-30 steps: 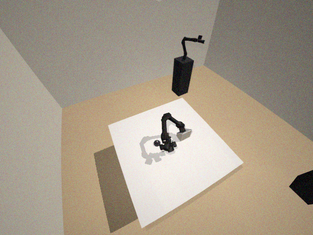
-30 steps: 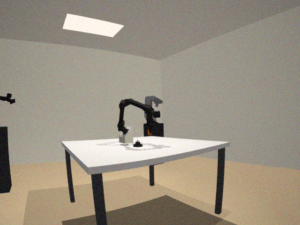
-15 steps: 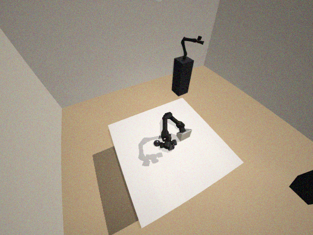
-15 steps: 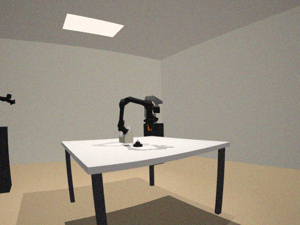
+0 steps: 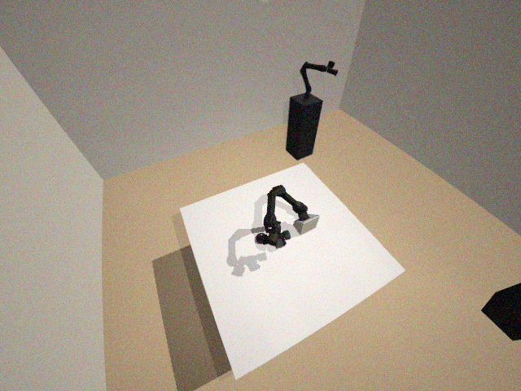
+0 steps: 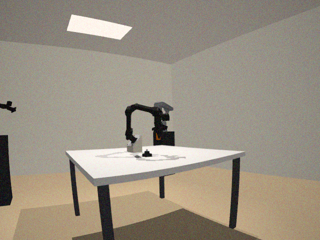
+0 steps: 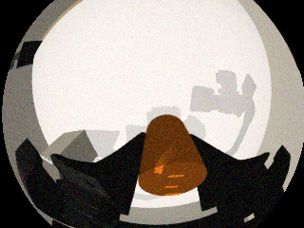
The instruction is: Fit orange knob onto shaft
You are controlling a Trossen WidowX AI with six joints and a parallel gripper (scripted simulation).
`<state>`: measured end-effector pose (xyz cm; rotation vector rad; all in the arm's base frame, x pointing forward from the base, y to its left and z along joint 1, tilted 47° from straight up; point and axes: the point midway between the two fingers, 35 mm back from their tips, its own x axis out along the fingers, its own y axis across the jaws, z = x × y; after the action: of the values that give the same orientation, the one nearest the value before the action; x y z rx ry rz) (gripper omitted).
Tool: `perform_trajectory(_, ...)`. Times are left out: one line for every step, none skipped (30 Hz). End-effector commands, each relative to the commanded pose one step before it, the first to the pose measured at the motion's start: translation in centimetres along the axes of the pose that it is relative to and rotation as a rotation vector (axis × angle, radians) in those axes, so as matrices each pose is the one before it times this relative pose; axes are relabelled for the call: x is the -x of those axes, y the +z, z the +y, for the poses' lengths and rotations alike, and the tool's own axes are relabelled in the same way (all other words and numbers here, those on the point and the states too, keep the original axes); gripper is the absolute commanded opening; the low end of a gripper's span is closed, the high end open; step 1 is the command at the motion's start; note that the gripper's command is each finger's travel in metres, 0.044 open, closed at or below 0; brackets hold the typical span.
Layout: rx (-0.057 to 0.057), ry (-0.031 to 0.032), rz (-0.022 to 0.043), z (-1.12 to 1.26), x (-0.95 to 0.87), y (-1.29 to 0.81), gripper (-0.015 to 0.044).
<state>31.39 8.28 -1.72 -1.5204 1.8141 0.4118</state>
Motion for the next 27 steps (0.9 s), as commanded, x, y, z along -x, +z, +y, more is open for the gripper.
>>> perform_trajectory(0.0032, -0.00628, -0.00606, -0.951, -0.177, -0.995, 0.0)
perform_trajectory(0.0002, -0.00004, -0.00067, -0.196, -0.076, -0.228, 0.0)
perform_trajectory(0.0002, -0.00005, -0.00062, -0.194, -0.077, -0.23, 0.0)
perform_trajectory(0.0001, -0.00007, -0.00056, -0.192, -0.078, -0.232, 0.0)
perform_trajectory(0.0001, -0.00008, -0.00051, -0.19, -0.078, -0.234, 0.0)
perform_trajectory(0.0001, -0.0001, -0.00045, -0.187, -0.08, -0.236, 0.0)
perform_trajectory(0.0001, -0.00011, -0.0004, -0.185, -0.08, -0.239, 0.0)
perform_trajectory(0.0001, -0.00012, -0.00034, -0.183, -0.081, -0.241, 0.0)
perform_trajectory(0.0001, -0.00014, -0.00028, -0.181, -0.082, -0.243, 0.0)
perform_trajectory(0.0, -0.00015, -0.00023, -0.178, -0.083, -0.245, 0.0)
perform_trajectory(0.0, -0.00016, -0.00017, -0.176, -0.083, -0.247, 0.0)
perform_trajectory(0.0, -0.00017, -0.00011, -0.174, -0.084, -0.249, 0.0)
perform_trajectory(0.0, -0.00017, -0.00006, -0.171, -0.085, -0.251, 0.0)
perform_trajectory(0.0, -0.00018, 0.0, -0.169, -0.085, -0.252, 0.0)
perform_trajectory(0.0, -0.00019, 0.00006, -0.167, -0.086, -0.254, 0.0)
perform_trajectory(0.0, -0.00019, 0.00012, -0.164, -0.087, -0.256, 0.0)
perform_trajectory(-0.0001, -0.0002, 0.00017, -0.162, -0.088, -0.258, 0.0)
perform_trajectory(-0.0001, -0.0002, 0.00023, -0.159, -0.088, -0.26, 0.0)
perform_trajectory(-0.0001, -0.0002, 0.00029, -0.157, -0.089, -0.262, 0.0)
perform_trajectory(-0.0001, -0.00021, 0.00035, -0.154, -0.09, -0.263, 0.0)
perform_trajectory(-0.0001, -0.00021, 0.00041, -0.151, -0.09, -0.265, 0.0)
perform_trajectory(-0.0001, -0.00021, 0.00046, -0.149, -0.091, -0.267, 0.0)
perform_trajectory(-0.0001, -0.00021, 0.00052, -0.146, -0.092, -0.268, 0.0)
perform_trajectory(-0.0001, -0.0002, 0.00058, -0.144, -0.092, -0.27, 0.0)
perform_trajectory(-0.0002, -0.0002, 0.00064, -0.141, -0.093, -0.272, 0.0)
perform_trajectory(-0.0002, -0.0002, 0.0007, -0.138, -0.094, -0.273, 0.0)
perform_trajectory(-0.0002, -0.00019, 0.00075, -0.136, -0.094, -0.275, 0.0)
